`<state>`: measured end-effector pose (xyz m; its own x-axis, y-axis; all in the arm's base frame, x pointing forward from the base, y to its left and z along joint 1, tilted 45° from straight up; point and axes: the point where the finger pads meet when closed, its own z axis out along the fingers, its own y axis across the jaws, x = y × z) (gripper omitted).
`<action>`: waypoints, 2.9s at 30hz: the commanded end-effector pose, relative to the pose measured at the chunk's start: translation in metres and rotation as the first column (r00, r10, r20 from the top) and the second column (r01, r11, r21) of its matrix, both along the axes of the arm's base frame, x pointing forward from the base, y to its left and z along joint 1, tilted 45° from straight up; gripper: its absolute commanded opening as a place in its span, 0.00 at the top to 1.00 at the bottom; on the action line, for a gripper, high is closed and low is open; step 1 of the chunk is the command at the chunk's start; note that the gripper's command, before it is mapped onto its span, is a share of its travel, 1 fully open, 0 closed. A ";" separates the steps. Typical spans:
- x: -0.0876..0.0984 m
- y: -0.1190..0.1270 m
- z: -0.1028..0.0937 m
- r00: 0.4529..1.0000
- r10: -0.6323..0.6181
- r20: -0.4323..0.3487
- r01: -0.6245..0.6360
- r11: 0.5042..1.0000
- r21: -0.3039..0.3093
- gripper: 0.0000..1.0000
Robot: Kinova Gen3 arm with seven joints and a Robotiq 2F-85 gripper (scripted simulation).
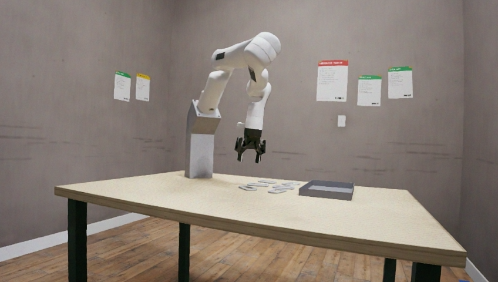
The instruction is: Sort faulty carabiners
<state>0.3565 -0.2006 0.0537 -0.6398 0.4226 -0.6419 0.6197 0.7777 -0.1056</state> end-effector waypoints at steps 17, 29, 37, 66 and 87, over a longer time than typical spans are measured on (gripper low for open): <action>0.013 -0.015 -0.024 0.995 0.037 0.091 -0.036 0.999 -0.022 0.00; 0.040 -0.037 -0.059 0.996 0.034 0.080 -0.032 0.999 -0.027 0.00; 0.040 -0.037 -0.059 0.996 0.034 0.080 -0.032 0.999 -0.027 0.00; 0.055 -0.051 -0.079 0.996 0.036 0.082 -0.033 0.999 -0.031 0.00; 0.055 -0.051 -0.079 0.996 0.036 0.082 -0.033 0.999 -0.031 0.25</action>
<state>0.4118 -0.2496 -0.0249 -0.5988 0.3809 -0.7045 0.5971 0.7985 -0.0758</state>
